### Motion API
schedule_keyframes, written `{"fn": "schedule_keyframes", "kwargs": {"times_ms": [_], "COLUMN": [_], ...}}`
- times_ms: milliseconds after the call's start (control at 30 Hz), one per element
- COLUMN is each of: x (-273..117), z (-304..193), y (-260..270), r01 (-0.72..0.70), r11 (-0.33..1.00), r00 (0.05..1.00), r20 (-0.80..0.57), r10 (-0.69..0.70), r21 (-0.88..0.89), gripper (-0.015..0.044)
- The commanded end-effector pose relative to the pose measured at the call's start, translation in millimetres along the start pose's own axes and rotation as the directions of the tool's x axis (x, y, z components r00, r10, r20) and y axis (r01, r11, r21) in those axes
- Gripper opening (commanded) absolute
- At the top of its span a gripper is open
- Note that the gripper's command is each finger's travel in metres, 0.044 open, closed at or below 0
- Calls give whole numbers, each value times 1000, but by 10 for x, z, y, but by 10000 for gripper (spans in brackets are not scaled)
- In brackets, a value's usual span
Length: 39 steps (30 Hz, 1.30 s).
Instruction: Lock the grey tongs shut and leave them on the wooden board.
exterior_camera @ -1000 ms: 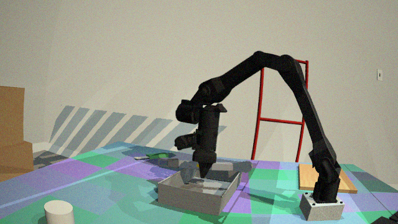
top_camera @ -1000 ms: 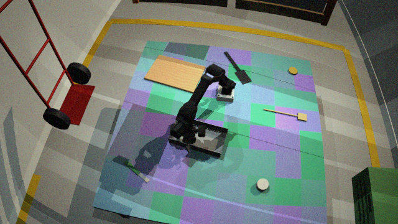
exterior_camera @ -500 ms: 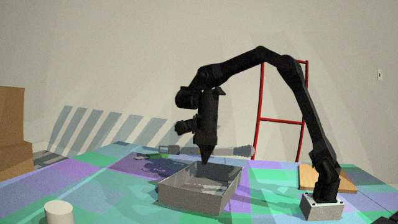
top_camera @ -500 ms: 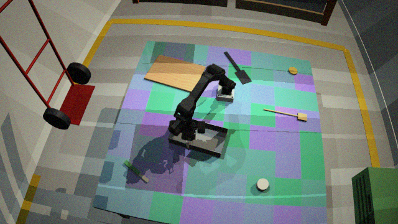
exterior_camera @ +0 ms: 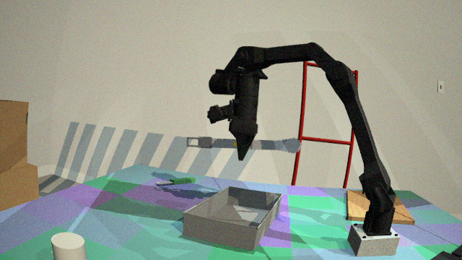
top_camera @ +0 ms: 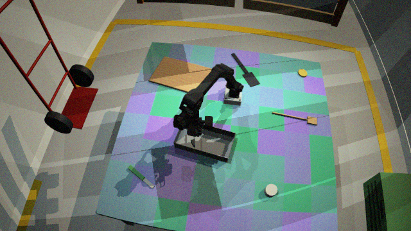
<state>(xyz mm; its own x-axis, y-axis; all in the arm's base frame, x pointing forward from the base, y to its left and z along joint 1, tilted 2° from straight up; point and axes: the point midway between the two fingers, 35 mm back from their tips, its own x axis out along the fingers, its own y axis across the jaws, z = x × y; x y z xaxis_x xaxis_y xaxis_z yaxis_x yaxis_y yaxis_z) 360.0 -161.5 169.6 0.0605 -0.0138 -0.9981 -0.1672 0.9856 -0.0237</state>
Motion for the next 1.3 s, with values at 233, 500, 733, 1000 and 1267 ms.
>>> {"fn": "schedule_keyframes", "kwargs": {"times_ms": [233,500,733,1000,1267], "x": [-2,-2,-6,-15,-26], "z": [-259,-624,-979,-1420,-1891], "y": [-335,-704,-983,-1248,-1454], "r01": [3,5,5,4,2], "r11": [995,973,937,878,801], "r00": [1000,1000,1000,1000,1000], "r20": [0,-3,-6,-8,-11], "r10": [-3,-6,-8,-9,-10], "r21": [-103,-231,-350,-479,-598], "gripper": [-150,-150,-150,-150,-150]}}
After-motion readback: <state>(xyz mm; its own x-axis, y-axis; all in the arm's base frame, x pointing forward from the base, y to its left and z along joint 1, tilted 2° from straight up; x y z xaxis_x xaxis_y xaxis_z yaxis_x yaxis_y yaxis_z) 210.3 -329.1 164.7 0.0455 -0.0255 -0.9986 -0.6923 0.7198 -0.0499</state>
